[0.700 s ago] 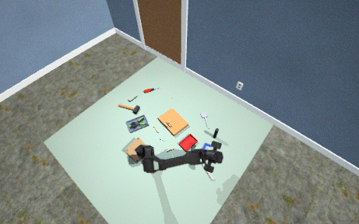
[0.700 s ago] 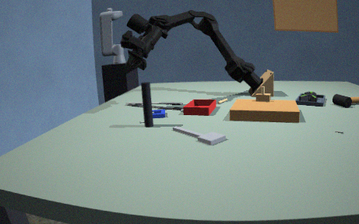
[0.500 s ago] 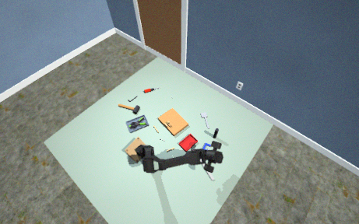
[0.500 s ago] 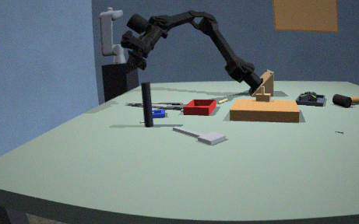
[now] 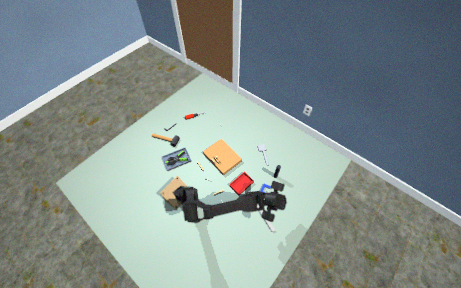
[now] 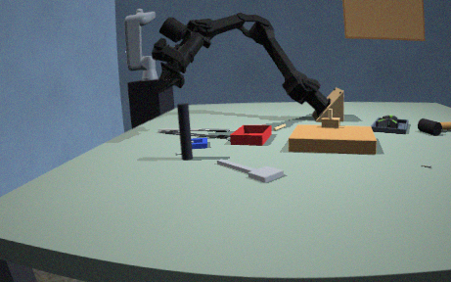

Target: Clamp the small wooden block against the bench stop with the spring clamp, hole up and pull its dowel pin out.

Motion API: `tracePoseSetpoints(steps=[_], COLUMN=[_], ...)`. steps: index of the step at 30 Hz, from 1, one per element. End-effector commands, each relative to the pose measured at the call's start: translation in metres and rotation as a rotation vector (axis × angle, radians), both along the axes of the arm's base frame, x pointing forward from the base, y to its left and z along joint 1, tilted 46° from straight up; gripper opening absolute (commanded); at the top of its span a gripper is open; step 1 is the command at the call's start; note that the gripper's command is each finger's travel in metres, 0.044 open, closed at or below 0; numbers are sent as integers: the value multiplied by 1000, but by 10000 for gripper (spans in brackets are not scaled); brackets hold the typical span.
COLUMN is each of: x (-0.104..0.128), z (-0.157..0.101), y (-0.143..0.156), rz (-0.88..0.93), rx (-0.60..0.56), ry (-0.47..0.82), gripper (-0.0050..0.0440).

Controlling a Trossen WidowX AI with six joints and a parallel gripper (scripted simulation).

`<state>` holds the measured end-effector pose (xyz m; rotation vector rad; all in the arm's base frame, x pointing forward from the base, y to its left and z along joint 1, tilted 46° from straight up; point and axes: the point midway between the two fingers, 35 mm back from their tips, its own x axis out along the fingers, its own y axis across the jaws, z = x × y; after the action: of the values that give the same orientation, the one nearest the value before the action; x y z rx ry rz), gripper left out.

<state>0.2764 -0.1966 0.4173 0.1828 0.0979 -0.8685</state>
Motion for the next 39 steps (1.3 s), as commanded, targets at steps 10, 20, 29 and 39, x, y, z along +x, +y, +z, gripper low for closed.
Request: tracePoseSetpoints(steps=[10,20,29,39], x=[-7,-14,-15,-15], z=[24,38,39,39], y=[23,37,38,38], rz=[0,0,0,0], rx=[-2,-4,-4,-4], ry=[-4,-5,-6,-6], gripper=[336,440,440,440])
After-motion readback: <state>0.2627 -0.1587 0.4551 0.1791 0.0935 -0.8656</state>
